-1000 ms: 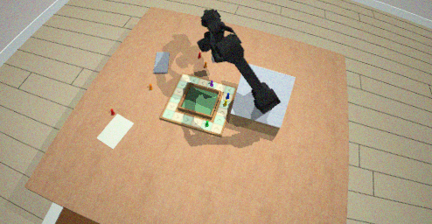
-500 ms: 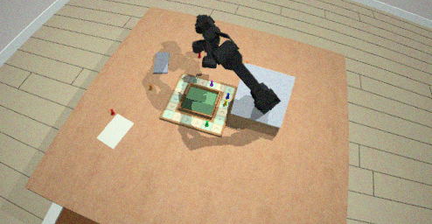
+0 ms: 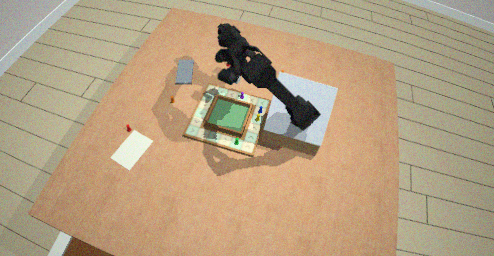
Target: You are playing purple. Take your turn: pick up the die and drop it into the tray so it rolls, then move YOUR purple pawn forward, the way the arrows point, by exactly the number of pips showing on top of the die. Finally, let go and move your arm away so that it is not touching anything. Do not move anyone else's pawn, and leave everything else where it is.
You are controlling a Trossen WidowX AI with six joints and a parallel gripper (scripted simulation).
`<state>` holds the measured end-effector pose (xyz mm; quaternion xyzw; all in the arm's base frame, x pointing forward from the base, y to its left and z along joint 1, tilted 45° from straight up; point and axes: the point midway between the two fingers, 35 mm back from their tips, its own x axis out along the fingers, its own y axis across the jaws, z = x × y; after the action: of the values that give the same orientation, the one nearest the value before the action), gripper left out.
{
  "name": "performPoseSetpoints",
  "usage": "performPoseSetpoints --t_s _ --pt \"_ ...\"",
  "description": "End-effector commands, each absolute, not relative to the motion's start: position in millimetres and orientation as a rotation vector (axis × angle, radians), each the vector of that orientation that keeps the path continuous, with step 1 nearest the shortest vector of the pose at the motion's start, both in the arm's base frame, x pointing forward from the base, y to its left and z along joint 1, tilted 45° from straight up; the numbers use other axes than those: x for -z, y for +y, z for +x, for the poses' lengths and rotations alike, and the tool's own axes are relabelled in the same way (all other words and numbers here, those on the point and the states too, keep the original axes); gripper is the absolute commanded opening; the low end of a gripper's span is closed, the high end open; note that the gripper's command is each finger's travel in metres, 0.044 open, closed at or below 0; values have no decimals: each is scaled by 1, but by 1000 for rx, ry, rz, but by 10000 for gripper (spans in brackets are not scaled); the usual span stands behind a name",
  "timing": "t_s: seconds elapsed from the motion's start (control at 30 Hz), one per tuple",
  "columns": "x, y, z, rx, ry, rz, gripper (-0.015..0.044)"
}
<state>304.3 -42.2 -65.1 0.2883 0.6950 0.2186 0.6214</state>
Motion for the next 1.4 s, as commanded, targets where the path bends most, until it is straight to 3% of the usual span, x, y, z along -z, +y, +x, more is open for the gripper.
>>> performPoseSetpoints --t_s 0.0,1.37 --pt "60 -34 305 -419 1628 748 0" --pt "15 48 287 591 1819 1587 0"
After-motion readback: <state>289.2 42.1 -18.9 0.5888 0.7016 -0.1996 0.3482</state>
